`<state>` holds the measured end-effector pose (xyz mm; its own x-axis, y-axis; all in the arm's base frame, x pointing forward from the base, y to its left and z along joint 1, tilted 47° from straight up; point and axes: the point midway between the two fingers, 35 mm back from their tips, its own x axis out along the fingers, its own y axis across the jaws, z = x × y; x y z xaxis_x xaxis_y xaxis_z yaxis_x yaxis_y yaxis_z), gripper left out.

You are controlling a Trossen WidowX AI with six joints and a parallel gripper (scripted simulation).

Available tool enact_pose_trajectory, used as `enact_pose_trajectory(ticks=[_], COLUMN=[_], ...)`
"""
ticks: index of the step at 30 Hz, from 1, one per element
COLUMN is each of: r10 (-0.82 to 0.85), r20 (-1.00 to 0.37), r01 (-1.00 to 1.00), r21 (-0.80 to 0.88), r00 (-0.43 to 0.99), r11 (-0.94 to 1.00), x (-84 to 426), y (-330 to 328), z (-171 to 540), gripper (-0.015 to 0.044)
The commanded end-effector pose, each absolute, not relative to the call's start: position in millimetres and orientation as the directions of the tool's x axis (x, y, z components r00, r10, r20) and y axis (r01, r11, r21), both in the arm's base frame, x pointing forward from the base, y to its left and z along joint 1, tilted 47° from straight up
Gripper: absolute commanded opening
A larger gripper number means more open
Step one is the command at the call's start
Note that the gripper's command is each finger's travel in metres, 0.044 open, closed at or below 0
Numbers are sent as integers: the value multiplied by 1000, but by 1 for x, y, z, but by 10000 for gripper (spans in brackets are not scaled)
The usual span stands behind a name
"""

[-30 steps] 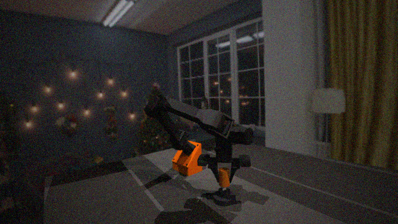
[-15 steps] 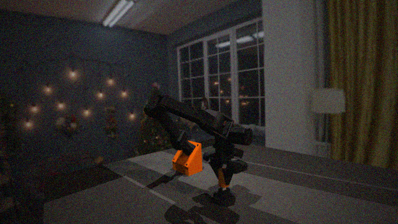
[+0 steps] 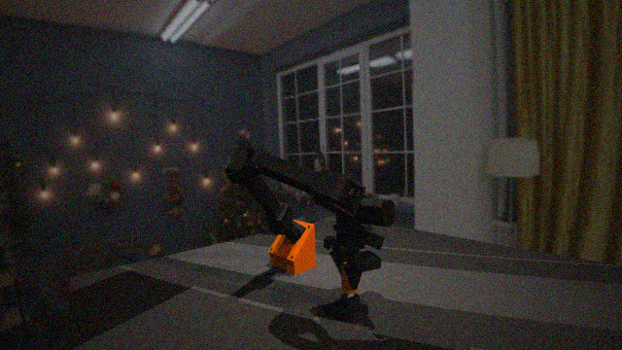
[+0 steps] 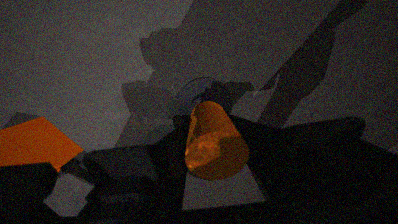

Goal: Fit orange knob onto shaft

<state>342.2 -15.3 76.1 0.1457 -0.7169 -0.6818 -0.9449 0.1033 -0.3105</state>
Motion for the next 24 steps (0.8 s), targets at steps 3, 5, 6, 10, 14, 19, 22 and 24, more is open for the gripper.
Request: enact_pose_trajectory(ticks=[3,5,6,10,14,19,22,24], r10=[-717,-717,-717,-717,-717,-717,-717,-717], r20=[-681,-681,-681,-681,-681,-681,-681,-681], r01=[-943,-943,-943,-943,-943,-943,-936,-915], r21=[-316,-316,-316,-316,-316,-316,-332,-371], r00=[150,150,150,150,150,150,150,150], r11=[103,103,103,103,103,103,120,161], x=[342,342,343,343,343,342,342,342], y=[-14,-15,-16,-16,-16,-14,-15,-15], z=[75,74,74,74,74,78,79,79], gripper=[0,0,0,0,0,0,0,0])
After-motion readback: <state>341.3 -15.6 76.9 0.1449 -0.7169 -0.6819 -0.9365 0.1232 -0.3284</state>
